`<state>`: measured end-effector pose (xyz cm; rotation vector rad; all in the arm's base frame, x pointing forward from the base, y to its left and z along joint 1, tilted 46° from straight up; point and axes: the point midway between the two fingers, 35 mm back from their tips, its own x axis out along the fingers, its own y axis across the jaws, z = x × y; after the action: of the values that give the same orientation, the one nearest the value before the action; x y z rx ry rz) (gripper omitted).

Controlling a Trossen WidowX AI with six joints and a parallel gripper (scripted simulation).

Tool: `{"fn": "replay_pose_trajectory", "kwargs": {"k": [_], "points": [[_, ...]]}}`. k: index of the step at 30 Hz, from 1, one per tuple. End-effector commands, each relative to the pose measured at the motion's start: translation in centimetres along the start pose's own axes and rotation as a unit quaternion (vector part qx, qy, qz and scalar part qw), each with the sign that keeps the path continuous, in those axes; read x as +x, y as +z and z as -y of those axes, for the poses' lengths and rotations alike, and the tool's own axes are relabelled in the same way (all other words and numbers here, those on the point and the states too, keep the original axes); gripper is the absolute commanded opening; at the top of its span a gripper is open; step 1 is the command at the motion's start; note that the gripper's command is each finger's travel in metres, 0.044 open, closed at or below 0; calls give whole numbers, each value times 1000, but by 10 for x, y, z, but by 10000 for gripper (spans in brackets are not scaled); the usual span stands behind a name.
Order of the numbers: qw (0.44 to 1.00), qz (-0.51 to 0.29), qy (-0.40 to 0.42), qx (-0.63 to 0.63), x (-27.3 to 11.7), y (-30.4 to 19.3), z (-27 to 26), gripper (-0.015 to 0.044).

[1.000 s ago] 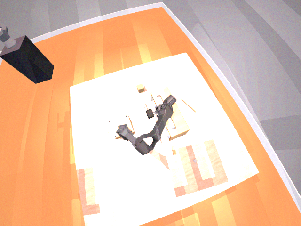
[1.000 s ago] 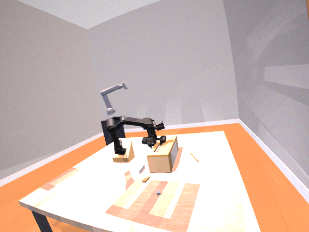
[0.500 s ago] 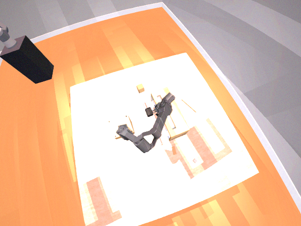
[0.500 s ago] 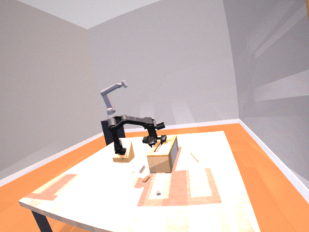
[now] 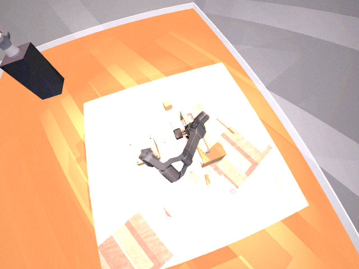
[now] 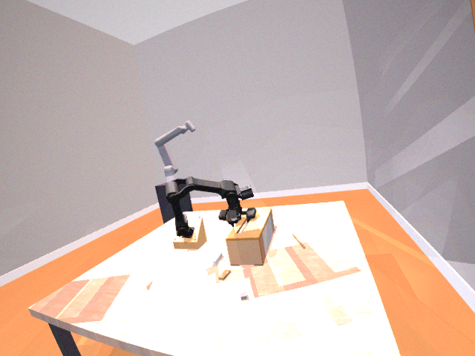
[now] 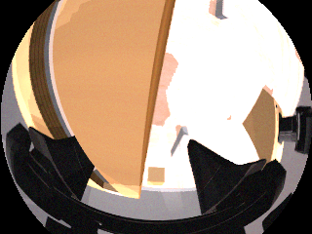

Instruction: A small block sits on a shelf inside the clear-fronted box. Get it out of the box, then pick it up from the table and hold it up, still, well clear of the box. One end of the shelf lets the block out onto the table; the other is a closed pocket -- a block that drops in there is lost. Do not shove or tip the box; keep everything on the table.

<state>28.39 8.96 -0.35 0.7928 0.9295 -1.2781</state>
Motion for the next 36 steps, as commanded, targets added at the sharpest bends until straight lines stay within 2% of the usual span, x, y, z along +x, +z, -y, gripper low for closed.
{"fn": "replay_pose_trajectory", "kwargs": {"k": [1,36], "points": [[1000,2,0,-3,1,-2,0,400],[1000,1,0,-3,13,-35,1,400]]}}
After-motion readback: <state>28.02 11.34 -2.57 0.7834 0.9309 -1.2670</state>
